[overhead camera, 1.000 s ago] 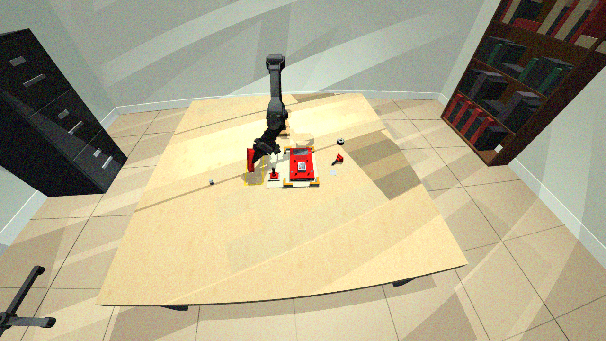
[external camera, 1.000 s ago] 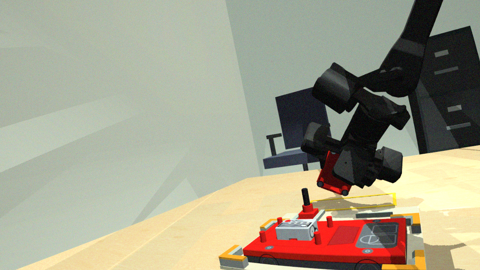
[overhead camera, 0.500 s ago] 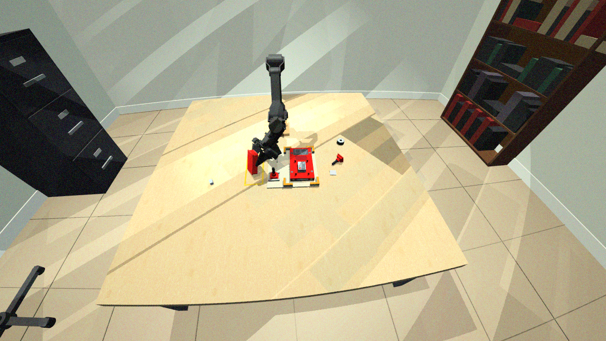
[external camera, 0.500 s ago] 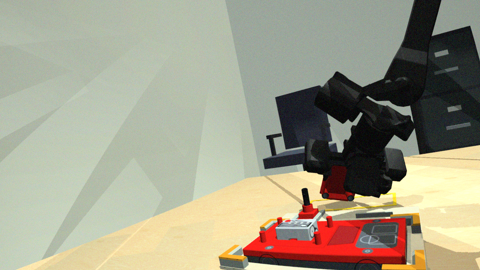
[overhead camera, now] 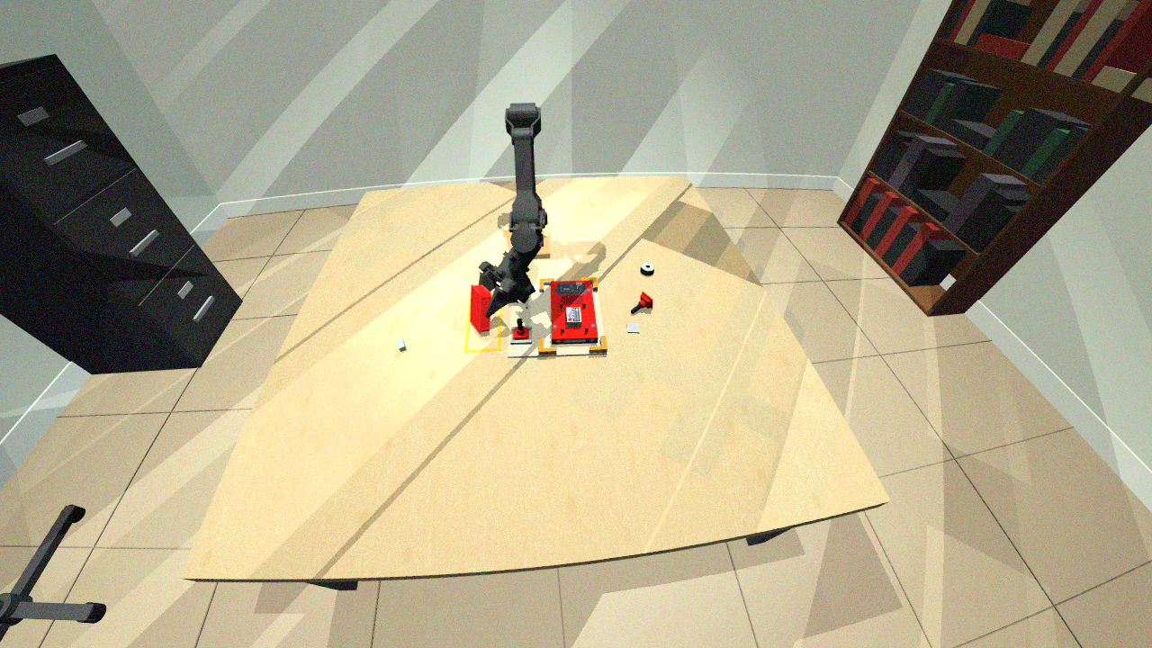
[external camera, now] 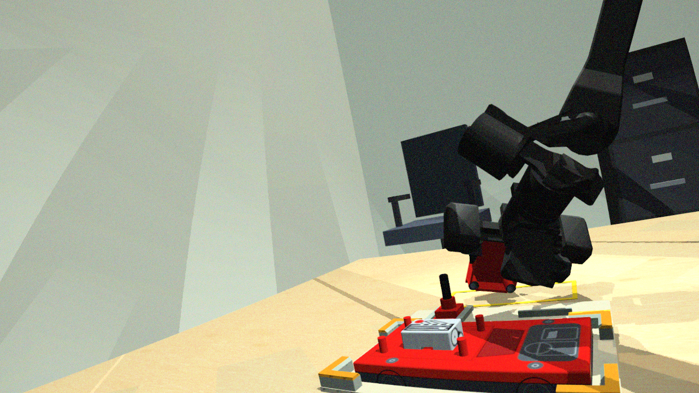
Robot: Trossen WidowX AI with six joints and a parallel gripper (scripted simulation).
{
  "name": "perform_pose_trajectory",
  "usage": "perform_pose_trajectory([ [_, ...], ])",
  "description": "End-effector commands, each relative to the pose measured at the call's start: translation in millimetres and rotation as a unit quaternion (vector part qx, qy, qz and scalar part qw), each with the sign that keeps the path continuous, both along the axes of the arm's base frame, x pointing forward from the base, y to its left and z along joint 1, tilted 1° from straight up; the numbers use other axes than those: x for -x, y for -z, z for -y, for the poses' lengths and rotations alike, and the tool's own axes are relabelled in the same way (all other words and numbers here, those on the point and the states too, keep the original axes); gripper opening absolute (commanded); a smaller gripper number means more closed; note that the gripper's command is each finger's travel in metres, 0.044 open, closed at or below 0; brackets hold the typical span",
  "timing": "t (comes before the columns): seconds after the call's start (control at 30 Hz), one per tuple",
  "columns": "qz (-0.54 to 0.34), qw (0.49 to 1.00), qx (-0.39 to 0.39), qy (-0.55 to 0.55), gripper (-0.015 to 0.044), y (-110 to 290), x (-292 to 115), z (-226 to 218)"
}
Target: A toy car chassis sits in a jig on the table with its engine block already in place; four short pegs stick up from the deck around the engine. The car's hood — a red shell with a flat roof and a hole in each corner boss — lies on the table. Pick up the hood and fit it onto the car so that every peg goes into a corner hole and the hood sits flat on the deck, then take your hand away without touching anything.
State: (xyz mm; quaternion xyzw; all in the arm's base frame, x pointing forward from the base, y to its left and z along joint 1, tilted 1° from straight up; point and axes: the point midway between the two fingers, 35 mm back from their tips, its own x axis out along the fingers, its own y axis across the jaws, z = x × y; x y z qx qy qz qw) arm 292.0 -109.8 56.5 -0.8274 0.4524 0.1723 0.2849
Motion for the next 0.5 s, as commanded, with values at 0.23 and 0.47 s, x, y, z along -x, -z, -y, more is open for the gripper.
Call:
perform_pose_trajectory([
  [0.23,-0.031,0.999,0.014,-0.021,0.044,-18,4,-19],
  [0.47,-0.088,0.993,0.054,-0.065,0.044,-63,28,-53],
])
